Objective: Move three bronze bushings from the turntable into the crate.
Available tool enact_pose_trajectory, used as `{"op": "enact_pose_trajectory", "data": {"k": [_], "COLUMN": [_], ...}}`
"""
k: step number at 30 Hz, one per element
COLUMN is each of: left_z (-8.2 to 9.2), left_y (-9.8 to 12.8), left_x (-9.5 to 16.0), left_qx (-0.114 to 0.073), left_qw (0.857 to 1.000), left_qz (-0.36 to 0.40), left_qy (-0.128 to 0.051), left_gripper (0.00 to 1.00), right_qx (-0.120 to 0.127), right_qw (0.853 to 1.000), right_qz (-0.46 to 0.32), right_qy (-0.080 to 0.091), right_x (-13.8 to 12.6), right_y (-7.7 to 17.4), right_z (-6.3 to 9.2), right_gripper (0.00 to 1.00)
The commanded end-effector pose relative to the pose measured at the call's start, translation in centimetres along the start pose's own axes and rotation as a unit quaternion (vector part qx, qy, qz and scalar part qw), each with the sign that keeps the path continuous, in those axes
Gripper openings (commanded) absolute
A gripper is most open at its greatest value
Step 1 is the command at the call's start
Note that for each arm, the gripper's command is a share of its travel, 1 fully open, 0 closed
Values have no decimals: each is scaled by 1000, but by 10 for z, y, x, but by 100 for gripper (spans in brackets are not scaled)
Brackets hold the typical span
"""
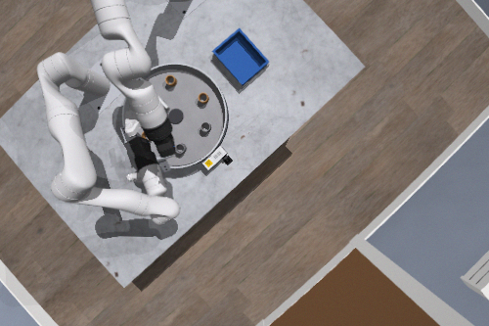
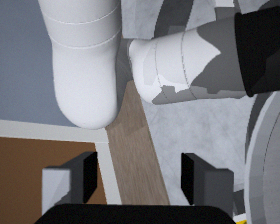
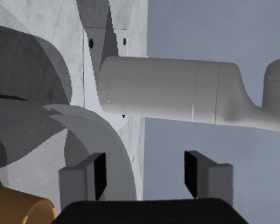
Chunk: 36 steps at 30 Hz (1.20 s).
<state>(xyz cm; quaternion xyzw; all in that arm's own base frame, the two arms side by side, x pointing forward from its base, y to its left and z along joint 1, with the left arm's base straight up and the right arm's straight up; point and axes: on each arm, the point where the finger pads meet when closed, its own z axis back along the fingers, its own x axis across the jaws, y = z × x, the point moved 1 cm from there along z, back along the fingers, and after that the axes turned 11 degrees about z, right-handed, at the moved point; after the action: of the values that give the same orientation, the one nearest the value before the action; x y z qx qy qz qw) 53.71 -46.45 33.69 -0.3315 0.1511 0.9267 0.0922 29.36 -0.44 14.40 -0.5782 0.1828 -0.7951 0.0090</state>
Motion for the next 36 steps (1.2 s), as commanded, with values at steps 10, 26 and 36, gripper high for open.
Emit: {"op": "enact_pose_trajectory", "data": {"k": [10, 26, 36], "left_z": [1, -8, -10], "left_y": [-4, -73, -164], "left_x": [-3, -16, -27], "left_qx": [-1, -37, -80], "left_qw": [1000, 999, 997], "left_qz": [0, -2, -2], "left_qy": [1, -7, -21], "left_gripper": [100, 100, 100], "right_qx": [10, 34, 33], "right_qw": [1000, 997, 998], "right_qz": [-2, -4, -4], "right_qy": [17, 62, 62], "right_x": [3, 14, 13], "right_y": [-7, -22, -22], "right_z": [0, -1, -2], "right_gripper": [100, 100, 100]}}
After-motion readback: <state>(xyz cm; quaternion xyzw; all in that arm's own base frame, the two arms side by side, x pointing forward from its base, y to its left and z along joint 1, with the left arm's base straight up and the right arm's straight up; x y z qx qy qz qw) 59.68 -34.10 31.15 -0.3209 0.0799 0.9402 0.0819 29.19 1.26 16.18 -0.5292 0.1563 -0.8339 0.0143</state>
